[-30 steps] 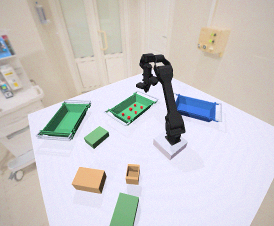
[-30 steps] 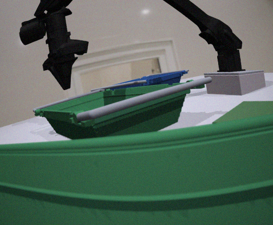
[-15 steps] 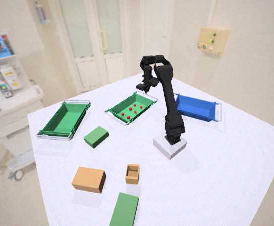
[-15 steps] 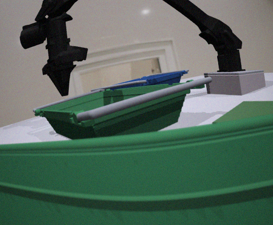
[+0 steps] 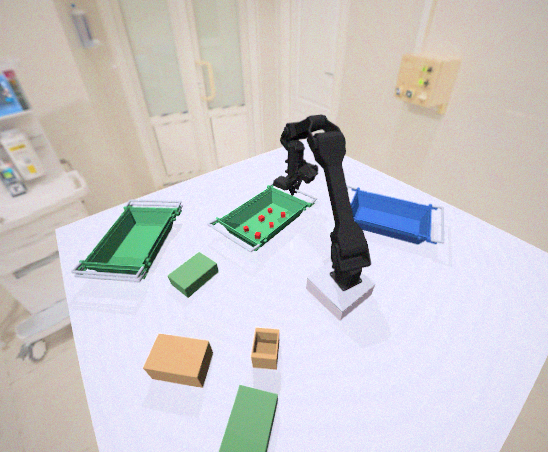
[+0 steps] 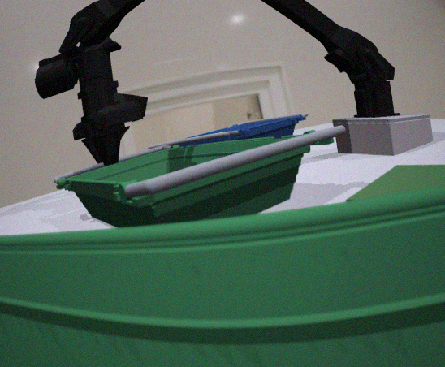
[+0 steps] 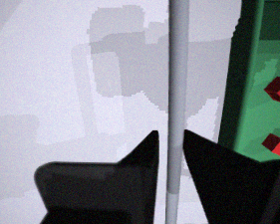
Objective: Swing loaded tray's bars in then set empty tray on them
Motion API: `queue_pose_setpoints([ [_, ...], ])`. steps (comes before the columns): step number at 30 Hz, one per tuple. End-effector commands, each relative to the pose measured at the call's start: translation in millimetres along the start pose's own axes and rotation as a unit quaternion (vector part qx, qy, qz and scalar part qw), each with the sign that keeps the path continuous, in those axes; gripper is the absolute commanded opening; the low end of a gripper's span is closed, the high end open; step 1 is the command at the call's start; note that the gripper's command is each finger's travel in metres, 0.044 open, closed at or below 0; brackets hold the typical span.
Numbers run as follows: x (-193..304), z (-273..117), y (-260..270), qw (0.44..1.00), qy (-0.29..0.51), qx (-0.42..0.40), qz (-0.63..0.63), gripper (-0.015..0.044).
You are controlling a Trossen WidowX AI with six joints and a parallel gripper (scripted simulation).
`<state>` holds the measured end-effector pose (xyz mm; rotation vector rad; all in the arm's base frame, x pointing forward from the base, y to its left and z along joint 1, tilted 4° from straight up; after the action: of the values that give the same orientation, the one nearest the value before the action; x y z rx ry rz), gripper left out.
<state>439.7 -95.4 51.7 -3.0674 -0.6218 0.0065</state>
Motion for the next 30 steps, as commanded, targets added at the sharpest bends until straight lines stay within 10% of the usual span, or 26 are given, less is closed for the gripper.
queue_pose_setpoints([
  [1,-1.5,-3.9,-4.3,1.0,-0.005,0.001,0.002,0.0085],
  [30,1.1,-22.7,-73.5,1.0,-0.005,0.004,0.002,0.0085],
])
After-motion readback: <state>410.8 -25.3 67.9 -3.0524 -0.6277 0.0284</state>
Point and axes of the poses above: the point midway between the two fingers, 35 mm back from their tips, its own z axis out along the fingers, its own y axis across the jaws, x = y × z, the point moved 4 cm from there along -z, back along the fingers
